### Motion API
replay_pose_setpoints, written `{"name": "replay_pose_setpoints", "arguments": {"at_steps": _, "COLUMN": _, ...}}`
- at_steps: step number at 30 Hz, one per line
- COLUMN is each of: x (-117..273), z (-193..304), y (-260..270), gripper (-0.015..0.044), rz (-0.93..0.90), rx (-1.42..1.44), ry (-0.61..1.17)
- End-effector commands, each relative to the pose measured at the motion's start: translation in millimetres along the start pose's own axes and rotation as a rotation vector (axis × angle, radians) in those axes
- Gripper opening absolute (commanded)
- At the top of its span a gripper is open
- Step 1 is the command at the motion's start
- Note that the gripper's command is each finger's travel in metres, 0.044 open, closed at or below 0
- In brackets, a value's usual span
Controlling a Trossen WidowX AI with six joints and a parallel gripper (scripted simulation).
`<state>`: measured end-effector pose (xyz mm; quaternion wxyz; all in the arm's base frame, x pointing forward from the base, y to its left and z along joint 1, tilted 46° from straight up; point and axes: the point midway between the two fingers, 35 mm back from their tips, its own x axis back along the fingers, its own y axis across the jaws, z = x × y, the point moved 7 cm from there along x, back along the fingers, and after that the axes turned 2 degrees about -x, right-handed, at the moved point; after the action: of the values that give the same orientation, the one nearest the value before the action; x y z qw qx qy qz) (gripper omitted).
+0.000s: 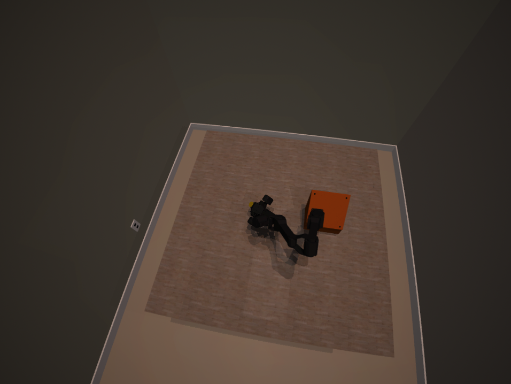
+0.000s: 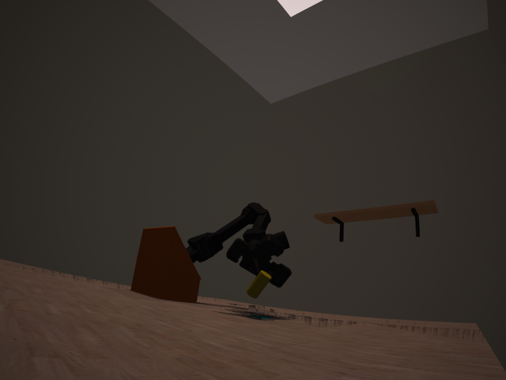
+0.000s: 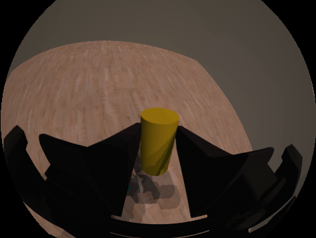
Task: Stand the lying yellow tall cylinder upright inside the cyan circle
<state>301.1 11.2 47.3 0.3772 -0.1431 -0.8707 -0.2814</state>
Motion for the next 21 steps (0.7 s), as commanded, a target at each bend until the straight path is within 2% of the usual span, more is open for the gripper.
{"name": "replay_pose_setpoints", "arguments": {"at_steps": 1, "x": 4, "z": 1, "y": 0, "gripper": 0.0105, "rz": -0.005, "rx": -0.018, "ry": -0.036}}
{"name": "replay_pose_setpoints", "arguments": {"at_steps": 21, "x": 17, "z": 7, "y": 1, "gripper": 0.0105, "rz": -0.044, "rx": -0.080, "ry": -0.165}}
